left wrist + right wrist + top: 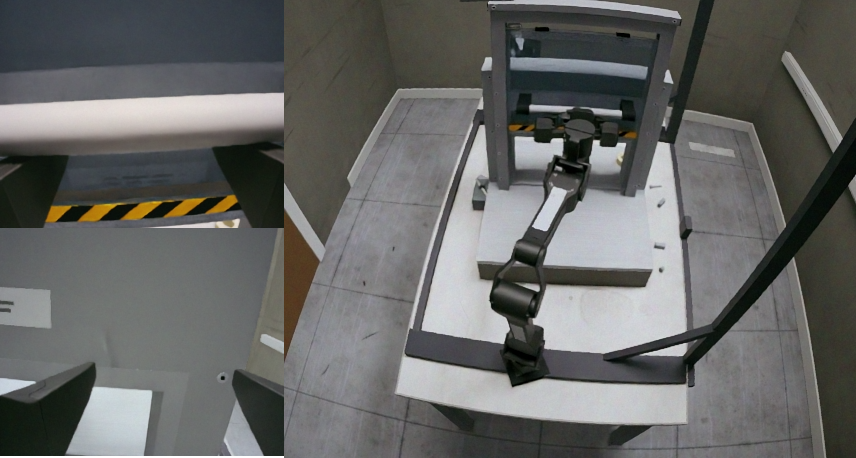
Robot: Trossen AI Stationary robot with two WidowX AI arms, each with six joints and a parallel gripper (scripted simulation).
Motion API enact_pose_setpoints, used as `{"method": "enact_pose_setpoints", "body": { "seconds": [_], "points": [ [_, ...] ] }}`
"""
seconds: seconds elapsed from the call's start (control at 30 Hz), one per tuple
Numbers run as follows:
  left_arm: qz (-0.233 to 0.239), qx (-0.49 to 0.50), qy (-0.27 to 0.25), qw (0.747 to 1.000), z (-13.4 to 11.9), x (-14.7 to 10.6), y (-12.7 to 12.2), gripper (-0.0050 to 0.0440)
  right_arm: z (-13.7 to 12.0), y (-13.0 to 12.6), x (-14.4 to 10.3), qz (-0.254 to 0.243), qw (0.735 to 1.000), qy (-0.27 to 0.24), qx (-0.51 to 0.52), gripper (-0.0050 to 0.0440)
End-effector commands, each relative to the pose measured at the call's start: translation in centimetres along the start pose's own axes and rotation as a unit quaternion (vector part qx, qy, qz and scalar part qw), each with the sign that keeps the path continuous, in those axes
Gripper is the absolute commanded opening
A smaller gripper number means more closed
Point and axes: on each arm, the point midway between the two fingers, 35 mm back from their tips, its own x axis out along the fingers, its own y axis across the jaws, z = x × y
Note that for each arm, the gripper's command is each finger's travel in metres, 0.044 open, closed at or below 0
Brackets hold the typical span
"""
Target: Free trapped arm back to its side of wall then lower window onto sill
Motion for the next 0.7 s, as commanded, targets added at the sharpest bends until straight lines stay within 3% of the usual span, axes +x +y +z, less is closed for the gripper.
{"method": "enact_pose_setpoints", "body": {
  "seconds": [0.0,0.1,0.2,0.23,0.27,0.3,0.37,0.67],
  "points": [
    [-0.005,-0.025,-0.099,0.995,8.7,-2.1,0.6,0.0400,3.7,-2.7,0.6,-0.011,0.999,-0.004,0.031,0.0400],
    [-0.005,-0.025,-0.099,0.995,8.7,-2.1,0.6,0.0400,5.5,-4.3,0.2,-0.022,0.999,-0.011,0.045,0.0400],
    [-0.005,-0.025,-0.099,0.995,8.7,-2.1,0.6,0.0400,5.4,-4.7,0.3,-0.025,0.999,-0.005,0.046,0.0400],
    [-0.005,-0.025,-0.099,0.995,8.7,-2.1,0.6,0.0400,1.8,-4.4,1.9,-0.020,0.998,0.040,0.034,0.0400],
    [-0.005,-0.025,-0.099,0.995,8.7,-2.1,0.6,0.0400,0.3,-4.6,2.8,-0.015,0.999,0.046,0.023,0.0400],
    [-0.005,-0.025,-0.099,0.995,8.7,-2.1,0.6,0.0400,3.1,-5.1,2.5,-0.014,1.000,0.004,0.027,0.0400],
    [-0.005,-0.025,-0.099,0.995,8.7,-2.1,0.6,0.0400,3.9,-6.0,3.0,-0.015,1.000,-0.008,0.025,0.0400],
    [-0.005,-0.025,-0.099,0.995,8.7,-2.1,0.6,0.0400,3.8,-7.9,3.8,-0.014,0.999,-0.011,0.029,0.0400]
  ]
}}
